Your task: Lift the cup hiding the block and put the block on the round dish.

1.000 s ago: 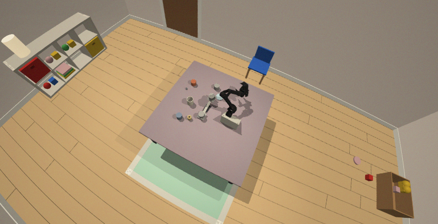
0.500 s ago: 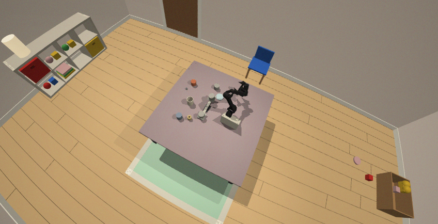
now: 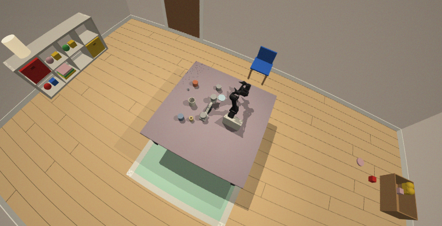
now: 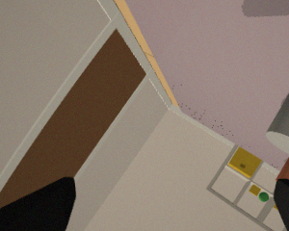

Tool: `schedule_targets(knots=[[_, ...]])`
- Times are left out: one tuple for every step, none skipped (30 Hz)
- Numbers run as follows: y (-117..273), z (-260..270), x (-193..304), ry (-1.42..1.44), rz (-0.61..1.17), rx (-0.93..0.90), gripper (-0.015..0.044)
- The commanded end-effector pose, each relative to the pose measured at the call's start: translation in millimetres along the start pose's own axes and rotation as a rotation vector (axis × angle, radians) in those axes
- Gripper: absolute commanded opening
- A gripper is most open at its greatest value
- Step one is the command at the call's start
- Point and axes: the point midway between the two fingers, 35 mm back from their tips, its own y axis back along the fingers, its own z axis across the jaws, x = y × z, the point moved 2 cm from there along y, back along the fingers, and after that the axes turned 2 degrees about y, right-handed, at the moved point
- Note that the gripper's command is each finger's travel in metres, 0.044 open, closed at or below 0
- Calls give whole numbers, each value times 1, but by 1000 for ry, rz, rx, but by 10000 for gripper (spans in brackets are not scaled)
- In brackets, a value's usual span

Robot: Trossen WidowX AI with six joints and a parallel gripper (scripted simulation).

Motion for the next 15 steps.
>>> schedule_targets(knots=[[-9, -3, -1, -19, 20, 7, 440], [-10, -3, 0, -22, 25, 8, 440], [-12, -4, 0, -25, 30, 10, 440], [-14, -5, 1, -28, 35, 11, 440], [-16, -5, 1, -31, 40, 13, 440], [-18, -6, 2, -34, 45, 15, 440], [-20, -7, 2, -36, 50, 17, 440], [-21, -7, 3, -39, 55, 19, 440], [-23, -8, 4, -42, 60, 22, 440], [-25, -9, 4, -44, 64, 24, 440], [-27, -10, 5, -47, 69, 27, 440], [-29, -11, 6, -49, 74, 29, 440], [-31, -11, 7, -52, 79, 32, 440], [-33, -12, 8, -54, 84, 35, 440], [-34, -14, 8, -60, 85, 39, 440]])
